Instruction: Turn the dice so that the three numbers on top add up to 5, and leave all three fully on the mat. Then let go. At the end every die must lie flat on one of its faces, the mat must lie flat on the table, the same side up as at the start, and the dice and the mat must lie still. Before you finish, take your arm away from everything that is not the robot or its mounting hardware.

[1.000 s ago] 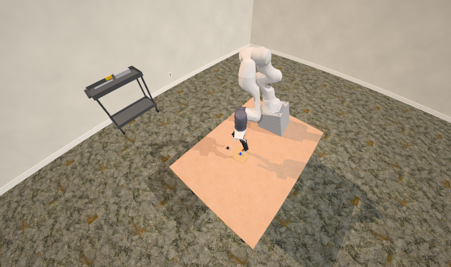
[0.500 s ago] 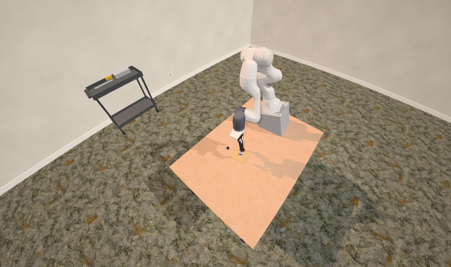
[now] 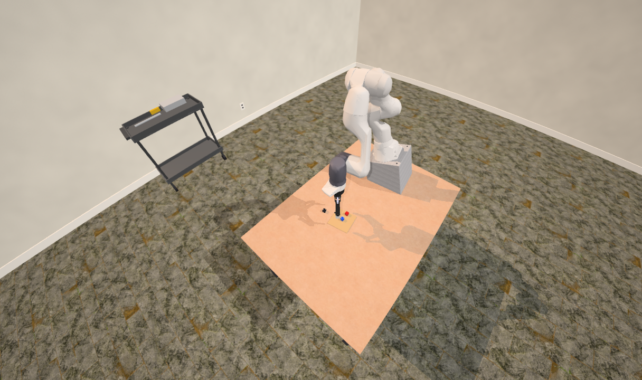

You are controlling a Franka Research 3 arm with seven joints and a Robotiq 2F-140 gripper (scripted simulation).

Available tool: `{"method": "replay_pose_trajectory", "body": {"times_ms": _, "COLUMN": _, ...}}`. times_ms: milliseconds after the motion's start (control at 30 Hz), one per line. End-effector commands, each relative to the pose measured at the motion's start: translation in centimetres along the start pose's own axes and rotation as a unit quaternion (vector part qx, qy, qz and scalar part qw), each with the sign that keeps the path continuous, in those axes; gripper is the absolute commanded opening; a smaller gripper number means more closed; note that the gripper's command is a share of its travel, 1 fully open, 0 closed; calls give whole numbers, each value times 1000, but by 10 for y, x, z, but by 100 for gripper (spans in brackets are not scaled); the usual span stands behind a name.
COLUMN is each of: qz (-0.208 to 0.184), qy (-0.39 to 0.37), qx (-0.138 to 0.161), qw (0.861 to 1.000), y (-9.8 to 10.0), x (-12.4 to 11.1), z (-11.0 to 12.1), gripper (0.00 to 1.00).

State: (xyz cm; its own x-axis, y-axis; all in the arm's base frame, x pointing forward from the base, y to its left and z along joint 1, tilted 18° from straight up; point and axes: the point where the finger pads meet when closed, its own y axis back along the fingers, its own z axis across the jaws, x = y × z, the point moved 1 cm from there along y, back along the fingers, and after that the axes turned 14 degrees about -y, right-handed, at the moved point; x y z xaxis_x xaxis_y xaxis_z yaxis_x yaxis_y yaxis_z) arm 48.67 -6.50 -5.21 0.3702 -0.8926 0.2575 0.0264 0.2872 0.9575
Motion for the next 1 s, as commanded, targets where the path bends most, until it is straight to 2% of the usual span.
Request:
{"method": "replay_pose_trajectory", "body": {"times_ms": 0, "qz": 3, "qy": -87, "qx": 1, "qw": 996, "y": 0, "x": 3, "z": -1, "gripper": 100}}
{"method": "replay_pose_trajectory", "body": {"times_ms": 133, "qz": 3, "qy": -109, "qx": 1, "qw": 994, "y": -1, "x": 5, "z": 0, "gripper": 100}}
{"method": "replay_pose_trajectory", "body": {"times_ms": 167, "qz": 3, "qy": -136, "qx": 1, "qw": 991, "y": -1, "x": 7, "z": 1, "gripper": 100}}
{"method": "replay_pose_trajectory", "body": {"times_ms": 333, "qz": 2, "qy": -189, "qx": 0, "qw": 982, "y": -2, "x": 12, "z": 2, "gripper": 100}}
{"method": "replay_pose_trajectory", "body": {"times_ms": 633, "qz": 2, "qy": -287, "qx": 0, "qw": 958, "y": -4, "x": 20, "z": 4, "gripper": 100}}
{"method": "replay_pose_trajectory", "body": {"times_ms": 700, "qz": 2, "qy": -287, "qx": 0, "qw": 958, "y": -4, "x": 20, "z": 4, "gripper": 100}}
{"method": "replay_pose_trajectory", "body": {"times_ms": 733, "qz": 2, "qy": -315, "qx": 0, "qw": 949, "y": -4, "x": 23, "z": 5, "gripper": 100}}
{"method": "replay_pose_trajectory", "body": {"times_ms": 967, "qz": 2, "qy": -382, "qx": 0, "qw": 924, "y": -4, "x": 29, "z": 6, "gripper": 100}}
